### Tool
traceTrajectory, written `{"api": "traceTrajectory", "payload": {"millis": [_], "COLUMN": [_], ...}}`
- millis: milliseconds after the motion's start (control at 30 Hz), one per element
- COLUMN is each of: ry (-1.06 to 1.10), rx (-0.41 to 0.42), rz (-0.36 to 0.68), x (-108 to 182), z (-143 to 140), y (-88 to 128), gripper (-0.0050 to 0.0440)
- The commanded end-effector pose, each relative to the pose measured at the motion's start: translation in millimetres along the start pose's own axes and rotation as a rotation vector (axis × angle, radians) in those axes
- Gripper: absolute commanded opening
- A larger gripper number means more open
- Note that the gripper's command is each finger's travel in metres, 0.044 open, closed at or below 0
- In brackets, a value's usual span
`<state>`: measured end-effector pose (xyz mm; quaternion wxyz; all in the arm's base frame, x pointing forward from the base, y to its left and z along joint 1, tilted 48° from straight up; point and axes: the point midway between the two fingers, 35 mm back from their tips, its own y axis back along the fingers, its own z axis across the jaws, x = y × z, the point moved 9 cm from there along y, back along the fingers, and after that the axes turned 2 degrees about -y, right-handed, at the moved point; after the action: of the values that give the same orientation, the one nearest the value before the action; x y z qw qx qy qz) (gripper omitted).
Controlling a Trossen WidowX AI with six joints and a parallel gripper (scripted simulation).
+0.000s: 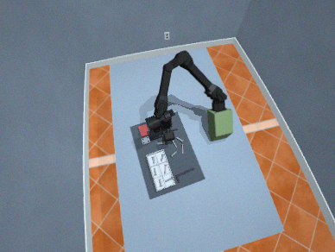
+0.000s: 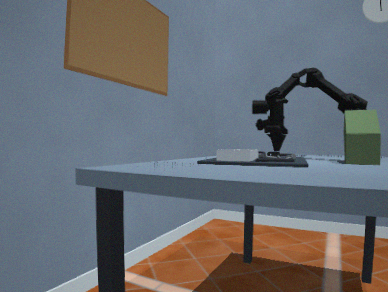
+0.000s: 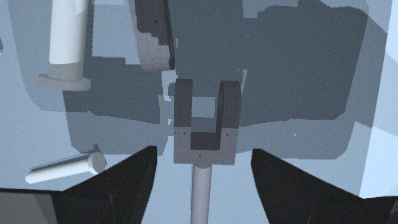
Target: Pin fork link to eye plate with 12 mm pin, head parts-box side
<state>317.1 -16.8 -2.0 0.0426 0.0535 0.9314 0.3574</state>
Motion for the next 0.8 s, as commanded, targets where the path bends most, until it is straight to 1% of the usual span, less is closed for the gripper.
{"api": "traceTrajectory", "payload": {"millis": [0, 433, 533, 767], "ry": [-0.007, -0.003, -0.009, -0.006], "rx": [0.002, 0.003, 0.001, 0.002], "rz": [-0.013, -0.010, -0.016, -0.013], "x": [-1.6, -1.1, -2.2, -1.9], "z": [-2.2, -1.2, -2.8, -1.9], "y": [-1.0, -17.7, -16.6, -22.0], "gripper": [0.0250, 0.0250, 0.0250, 0.0250]}}
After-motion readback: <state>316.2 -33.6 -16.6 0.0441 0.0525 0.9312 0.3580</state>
